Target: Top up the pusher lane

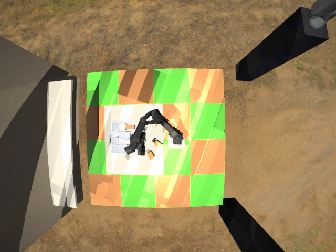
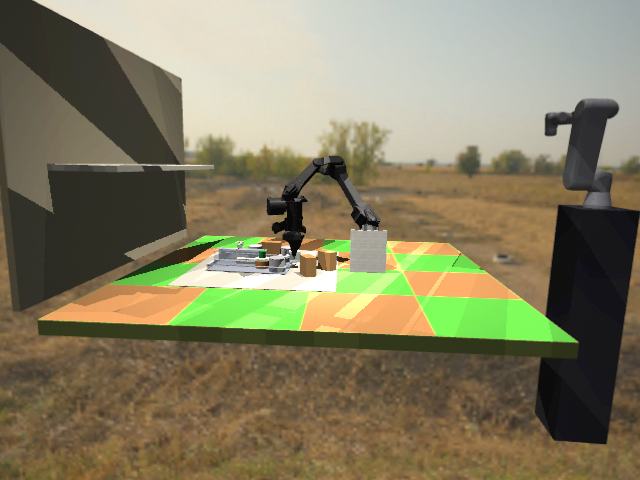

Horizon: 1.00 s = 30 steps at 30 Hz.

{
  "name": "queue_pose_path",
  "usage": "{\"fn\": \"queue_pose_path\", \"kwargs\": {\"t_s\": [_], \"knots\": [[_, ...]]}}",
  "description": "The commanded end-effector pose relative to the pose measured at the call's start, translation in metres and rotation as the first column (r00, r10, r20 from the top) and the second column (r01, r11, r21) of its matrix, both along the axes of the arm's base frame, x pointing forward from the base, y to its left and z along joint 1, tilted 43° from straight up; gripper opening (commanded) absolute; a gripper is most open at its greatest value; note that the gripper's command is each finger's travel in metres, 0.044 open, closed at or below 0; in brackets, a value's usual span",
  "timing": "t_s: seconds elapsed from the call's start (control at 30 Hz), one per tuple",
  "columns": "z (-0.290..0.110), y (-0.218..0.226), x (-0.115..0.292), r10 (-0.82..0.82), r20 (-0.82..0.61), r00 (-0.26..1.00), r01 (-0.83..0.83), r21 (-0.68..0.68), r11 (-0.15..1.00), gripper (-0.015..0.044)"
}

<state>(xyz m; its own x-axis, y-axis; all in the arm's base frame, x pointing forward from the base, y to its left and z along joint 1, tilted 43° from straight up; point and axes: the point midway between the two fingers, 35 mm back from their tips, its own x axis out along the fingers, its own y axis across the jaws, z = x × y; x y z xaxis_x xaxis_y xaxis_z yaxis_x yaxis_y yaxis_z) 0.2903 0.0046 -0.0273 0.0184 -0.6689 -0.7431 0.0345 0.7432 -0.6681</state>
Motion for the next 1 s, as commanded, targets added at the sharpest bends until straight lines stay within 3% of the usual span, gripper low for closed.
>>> {"fn": "queue_pose_path", "kwargs": {"t_s": [0.0, 0.97], "knots": [[0.001, 0.000, 0.009, 0.001, 0.022, 1.000, -0.001, 0.000, 1.000, 0.0000], [0.002, -0.001, 0.020, 0.001, 0.023, 1.000, -0.001, 0.000, 1.000, 0.0000]]}}
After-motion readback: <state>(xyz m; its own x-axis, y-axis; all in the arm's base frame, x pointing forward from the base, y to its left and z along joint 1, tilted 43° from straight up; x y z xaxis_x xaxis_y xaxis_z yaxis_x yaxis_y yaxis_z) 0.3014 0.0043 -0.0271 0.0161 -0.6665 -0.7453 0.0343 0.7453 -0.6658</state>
